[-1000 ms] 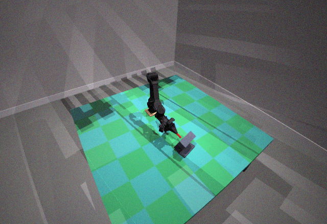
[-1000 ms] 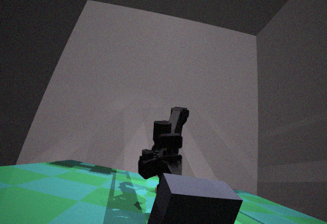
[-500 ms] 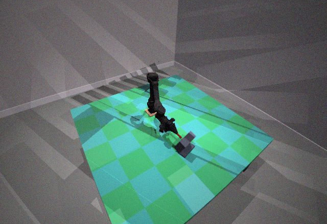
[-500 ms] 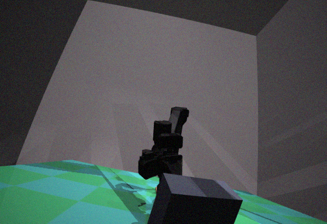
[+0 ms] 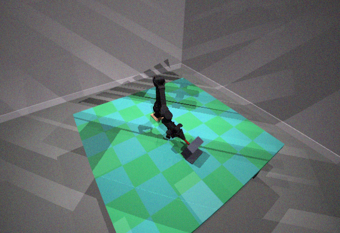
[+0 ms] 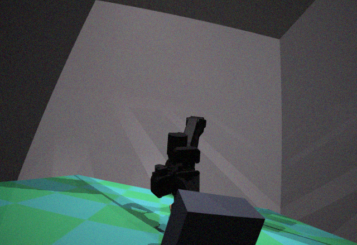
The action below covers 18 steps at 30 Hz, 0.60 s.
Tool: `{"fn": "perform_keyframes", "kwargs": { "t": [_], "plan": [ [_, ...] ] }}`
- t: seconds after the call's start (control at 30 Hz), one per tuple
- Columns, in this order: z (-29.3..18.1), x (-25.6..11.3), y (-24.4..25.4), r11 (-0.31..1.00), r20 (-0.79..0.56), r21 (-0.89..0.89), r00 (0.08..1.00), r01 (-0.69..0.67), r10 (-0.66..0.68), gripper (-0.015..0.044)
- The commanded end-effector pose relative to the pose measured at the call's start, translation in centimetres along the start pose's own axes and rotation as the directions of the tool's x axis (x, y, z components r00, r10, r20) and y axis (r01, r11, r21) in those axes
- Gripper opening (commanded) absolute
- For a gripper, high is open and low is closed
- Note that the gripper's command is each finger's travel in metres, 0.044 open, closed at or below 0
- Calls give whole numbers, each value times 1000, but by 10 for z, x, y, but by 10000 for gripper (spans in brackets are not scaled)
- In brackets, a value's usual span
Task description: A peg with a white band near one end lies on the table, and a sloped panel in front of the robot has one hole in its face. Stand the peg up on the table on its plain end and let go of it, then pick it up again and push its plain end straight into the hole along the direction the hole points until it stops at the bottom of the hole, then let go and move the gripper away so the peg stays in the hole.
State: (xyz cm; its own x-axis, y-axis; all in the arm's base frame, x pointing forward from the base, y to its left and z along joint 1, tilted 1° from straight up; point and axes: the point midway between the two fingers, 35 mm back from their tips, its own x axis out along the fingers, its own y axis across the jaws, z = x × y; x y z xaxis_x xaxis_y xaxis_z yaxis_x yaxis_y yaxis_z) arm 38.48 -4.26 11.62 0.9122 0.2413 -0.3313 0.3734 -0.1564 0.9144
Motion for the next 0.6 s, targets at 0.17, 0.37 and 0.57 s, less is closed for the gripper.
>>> {"fn": "perform_keyframes", "kwargs": {
  "t": [0.17,0.37,0.57],
  "plan": [
    [2,6,-1,1000,4,5,1000,1,-1,0],
    [2,9,-2,1000,4,5,1000,1,-1,0],
    [1,12,-2,1000,4,5,1000,1,-1,0]
  ]
}}
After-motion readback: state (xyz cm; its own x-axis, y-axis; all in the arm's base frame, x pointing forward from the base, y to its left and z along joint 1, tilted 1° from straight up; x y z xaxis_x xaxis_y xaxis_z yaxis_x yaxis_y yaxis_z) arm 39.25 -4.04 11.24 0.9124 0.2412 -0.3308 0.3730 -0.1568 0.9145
